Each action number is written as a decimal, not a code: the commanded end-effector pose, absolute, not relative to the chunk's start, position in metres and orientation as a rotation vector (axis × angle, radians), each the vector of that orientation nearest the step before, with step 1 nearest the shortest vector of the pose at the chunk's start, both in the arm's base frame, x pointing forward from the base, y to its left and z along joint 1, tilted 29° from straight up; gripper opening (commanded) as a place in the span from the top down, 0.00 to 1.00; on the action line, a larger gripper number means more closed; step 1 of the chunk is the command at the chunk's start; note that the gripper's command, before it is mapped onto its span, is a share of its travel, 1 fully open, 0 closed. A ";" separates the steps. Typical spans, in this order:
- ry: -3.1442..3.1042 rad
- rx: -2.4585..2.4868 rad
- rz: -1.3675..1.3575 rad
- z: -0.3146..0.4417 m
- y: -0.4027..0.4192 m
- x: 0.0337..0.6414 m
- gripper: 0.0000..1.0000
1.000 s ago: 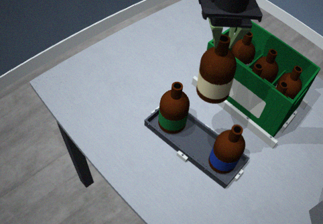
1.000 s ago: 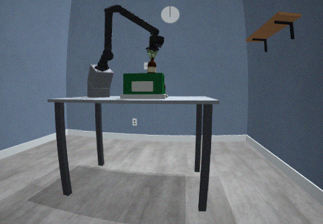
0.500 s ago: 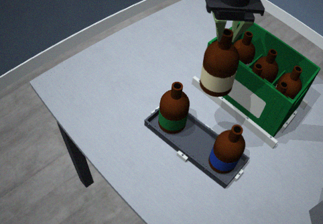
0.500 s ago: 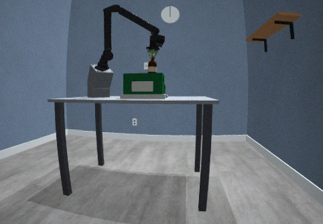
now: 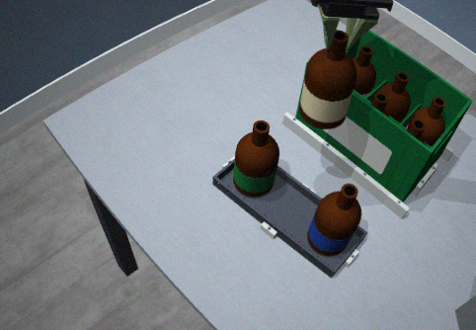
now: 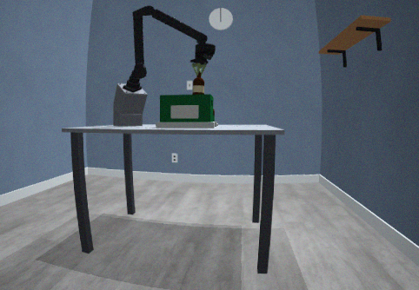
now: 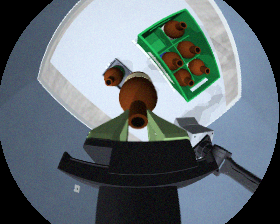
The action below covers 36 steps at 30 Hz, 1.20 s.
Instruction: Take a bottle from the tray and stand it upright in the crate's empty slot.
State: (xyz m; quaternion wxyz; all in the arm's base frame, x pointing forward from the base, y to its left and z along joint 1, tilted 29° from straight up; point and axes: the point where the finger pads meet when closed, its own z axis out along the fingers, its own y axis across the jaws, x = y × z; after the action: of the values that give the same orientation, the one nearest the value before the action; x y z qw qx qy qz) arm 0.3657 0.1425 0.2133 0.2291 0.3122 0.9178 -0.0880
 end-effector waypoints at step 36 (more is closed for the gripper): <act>2.463 0.851 -0.158 0.291 0.075 0.403 1.00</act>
State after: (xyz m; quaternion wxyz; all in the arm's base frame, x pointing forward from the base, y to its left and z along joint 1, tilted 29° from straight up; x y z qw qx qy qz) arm 0.3926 0.0790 0.2445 0.2261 0.3139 0.9180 -0.0878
